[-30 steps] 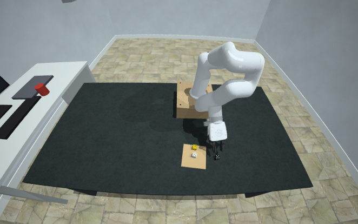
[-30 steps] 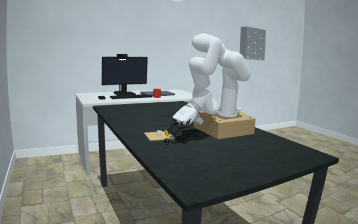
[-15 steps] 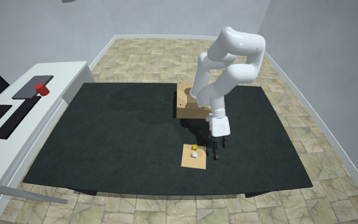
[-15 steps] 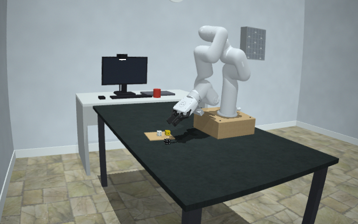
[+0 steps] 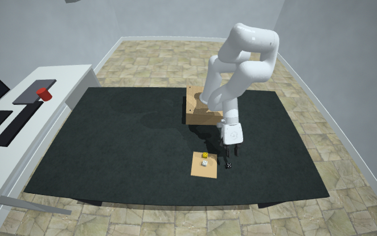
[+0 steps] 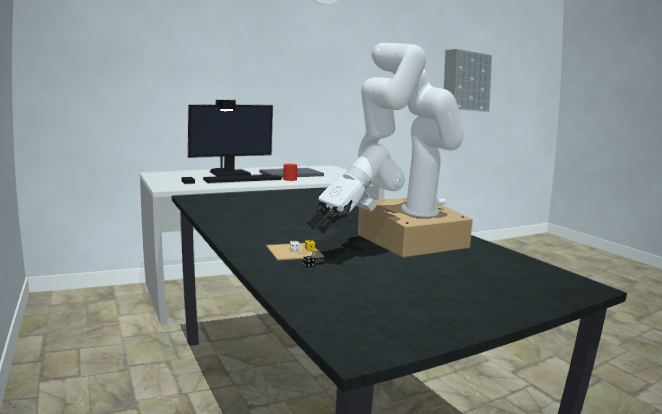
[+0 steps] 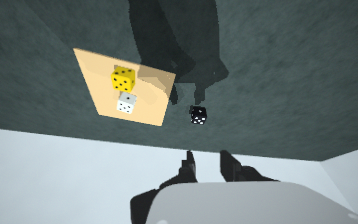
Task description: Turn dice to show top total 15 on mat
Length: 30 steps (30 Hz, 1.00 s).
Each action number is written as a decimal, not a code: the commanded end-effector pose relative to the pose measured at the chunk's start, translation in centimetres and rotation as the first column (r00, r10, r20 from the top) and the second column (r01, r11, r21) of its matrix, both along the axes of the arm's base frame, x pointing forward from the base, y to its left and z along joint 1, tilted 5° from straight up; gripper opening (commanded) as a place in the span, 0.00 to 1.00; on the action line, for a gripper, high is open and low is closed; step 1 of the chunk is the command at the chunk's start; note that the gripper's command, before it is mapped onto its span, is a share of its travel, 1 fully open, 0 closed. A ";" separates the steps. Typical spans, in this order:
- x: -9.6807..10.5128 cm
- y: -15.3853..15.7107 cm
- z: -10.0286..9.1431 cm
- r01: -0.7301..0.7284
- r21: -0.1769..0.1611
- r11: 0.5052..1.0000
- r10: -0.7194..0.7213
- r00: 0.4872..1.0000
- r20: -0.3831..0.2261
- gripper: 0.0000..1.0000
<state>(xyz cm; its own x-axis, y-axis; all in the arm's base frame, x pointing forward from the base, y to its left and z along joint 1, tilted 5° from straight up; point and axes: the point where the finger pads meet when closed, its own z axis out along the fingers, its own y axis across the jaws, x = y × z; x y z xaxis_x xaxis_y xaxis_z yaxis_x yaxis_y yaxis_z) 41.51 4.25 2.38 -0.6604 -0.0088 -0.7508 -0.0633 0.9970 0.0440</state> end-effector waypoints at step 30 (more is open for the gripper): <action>4.2 0.3 2.1 -0.086 -0.076 0.993 0.008 0.712 -0.702 0.42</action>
